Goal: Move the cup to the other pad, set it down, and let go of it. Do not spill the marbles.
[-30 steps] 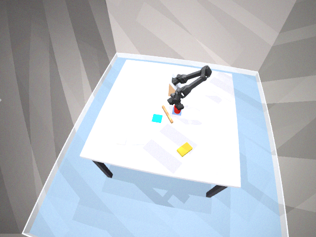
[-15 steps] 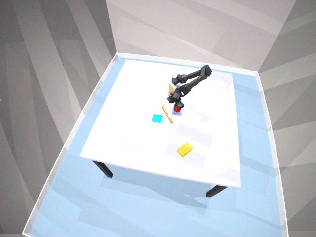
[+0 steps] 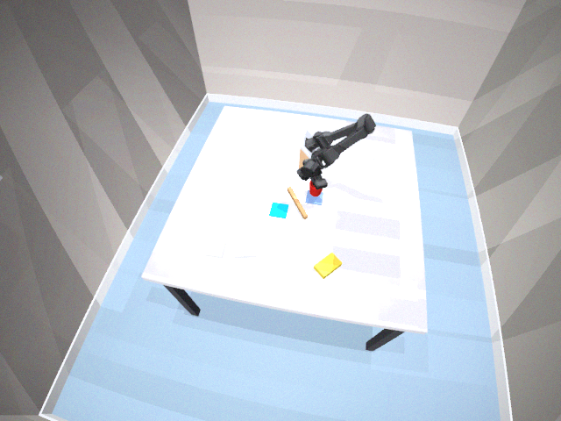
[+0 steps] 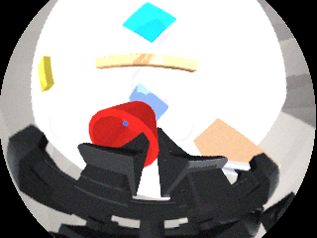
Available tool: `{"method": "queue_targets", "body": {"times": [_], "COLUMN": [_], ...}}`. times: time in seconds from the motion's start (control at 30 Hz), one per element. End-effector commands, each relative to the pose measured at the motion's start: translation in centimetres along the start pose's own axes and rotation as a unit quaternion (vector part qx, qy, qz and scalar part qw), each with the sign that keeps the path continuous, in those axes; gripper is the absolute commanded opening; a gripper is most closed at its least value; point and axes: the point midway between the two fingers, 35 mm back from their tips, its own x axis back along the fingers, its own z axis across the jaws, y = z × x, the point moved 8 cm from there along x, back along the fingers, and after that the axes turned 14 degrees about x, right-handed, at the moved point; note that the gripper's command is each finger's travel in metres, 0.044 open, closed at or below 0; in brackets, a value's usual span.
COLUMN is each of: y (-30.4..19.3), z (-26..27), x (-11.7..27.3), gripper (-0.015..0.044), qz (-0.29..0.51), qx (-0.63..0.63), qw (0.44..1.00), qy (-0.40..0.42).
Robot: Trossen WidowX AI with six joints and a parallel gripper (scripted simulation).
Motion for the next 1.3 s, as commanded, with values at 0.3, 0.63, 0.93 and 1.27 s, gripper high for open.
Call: {"method": "queue_targets", "body": {"times": [0.3,0.63,0.93,1.27], "y": [0.0,0.8,2.2,3.7], "z": [0.0,-0.1,-0.3,-0.5], "x": [0.0,0.0,0.1,0.1], "gripper": [0.0000,0.0000,0.0000,0.0000], "qz": [0.000,0.000,-0.001,-0.001], "qx": [-0.001,0.000,0.000,0.001], "qw": [1.000,1.000,1.000,1.000], "qy": [0.000,0.000,-0.001,-0.001]}}
